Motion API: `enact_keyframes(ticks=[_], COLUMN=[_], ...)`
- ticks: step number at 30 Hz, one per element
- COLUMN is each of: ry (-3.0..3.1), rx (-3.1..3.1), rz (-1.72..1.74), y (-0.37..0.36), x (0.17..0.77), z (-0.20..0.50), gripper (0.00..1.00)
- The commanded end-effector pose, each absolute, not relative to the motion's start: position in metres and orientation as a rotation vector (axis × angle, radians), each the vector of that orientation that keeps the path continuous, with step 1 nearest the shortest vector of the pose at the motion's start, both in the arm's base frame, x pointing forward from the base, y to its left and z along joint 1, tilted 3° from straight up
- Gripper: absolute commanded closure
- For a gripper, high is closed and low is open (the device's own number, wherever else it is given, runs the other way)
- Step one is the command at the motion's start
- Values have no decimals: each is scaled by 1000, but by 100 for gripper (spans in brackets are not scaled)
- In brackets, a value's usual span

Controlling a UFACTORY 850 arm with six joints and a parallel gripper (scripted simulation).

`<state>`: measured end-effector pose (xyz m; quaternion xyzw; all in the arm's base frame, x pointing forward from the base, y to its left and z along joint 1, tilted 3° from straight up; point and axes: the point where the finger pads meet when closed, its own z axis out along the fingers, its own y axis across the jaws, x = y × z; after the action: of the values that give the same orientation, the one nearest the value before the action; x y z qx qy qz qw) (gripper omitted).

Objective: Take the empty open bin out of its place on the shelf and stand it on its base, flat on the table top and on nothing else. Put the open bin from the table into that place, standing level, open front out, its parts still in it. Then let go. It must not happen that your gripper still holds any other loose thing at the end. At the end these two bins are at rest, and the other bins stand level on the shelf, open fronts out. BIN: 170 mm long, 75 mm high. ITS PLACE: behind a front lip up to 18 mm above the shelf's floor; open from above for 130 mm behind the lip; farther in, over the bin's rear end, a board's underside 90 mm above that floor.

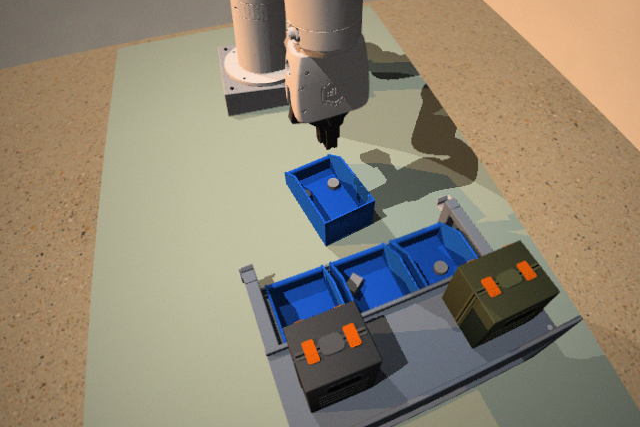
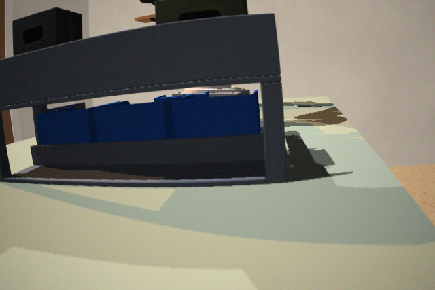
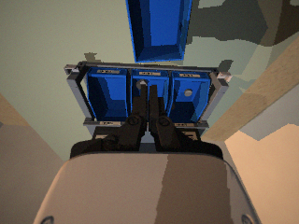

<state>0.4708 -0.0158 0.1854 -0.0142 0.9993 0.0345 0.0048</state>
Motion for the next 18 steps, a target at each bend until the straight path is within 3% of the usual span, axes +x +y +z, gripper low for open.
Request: enact_keyframes(ticks=[1, 18], ry=[3127, 3122], rx=[-82, -216], rz=[108, 93], y=[0, 51], x=[462, 418], z=[171, 122], gripper=[100, 100])
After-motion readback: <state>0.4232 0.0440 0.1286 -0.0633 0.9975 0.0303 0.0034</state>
